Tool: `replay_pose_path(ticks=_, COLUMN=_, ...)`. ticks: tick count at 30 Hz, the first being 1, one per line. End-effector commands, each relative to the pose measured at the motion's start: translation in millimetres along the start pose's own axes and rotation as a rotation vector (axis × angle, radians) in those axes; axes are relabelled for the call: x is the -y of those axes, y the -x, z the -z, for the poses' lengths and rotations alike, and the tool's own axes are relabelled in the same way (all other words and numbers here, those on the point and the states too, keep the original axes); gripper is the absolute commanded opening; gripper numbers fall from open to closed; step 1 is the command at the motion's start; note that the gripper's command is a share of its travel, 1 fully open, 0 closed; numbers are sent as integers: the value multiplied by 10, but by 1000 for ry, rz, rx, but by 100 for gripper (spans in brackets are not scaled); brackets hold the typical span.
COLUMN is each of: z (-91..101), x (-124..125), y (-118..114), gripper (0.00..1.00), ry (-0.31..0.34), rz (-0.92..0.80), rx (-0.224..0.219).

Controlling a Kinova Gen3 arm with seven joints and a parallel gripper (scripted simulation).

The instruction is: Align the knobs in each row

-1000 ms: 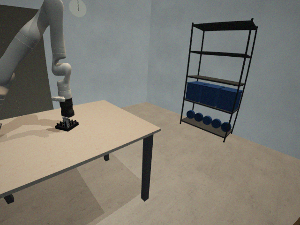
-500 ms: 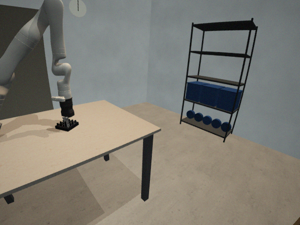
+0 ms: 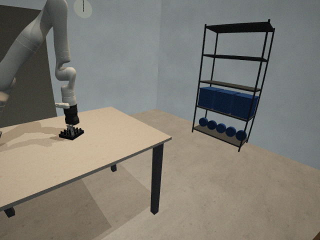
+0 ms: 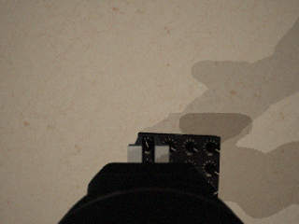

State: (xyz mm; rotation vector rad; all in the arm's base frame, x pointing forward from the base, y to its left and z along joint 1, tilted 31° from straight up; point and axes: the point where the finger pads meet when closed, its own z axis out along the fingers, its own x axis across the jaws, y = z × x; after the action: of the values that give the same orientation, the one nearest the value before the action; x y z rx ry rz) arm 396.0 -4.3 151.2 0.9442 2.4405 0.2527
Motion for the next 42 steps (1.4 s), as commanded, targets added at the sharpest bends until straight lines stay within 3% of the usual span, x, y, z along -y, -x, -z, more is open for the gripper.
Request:
replay_pose_path(ticks=1, z=3, x=-3, y=3, gripper=30, ry=1, rz=0, rx=1)
replay_pose_path(ticks=21, z=3, x=-3, y=3, gripper=30, ry=1, rz=-39, rx=1)
replay_pose_path(ticks=42, z=3, x=-3, y=3, gripper=30, ry=1, rz=-205, rx=1)
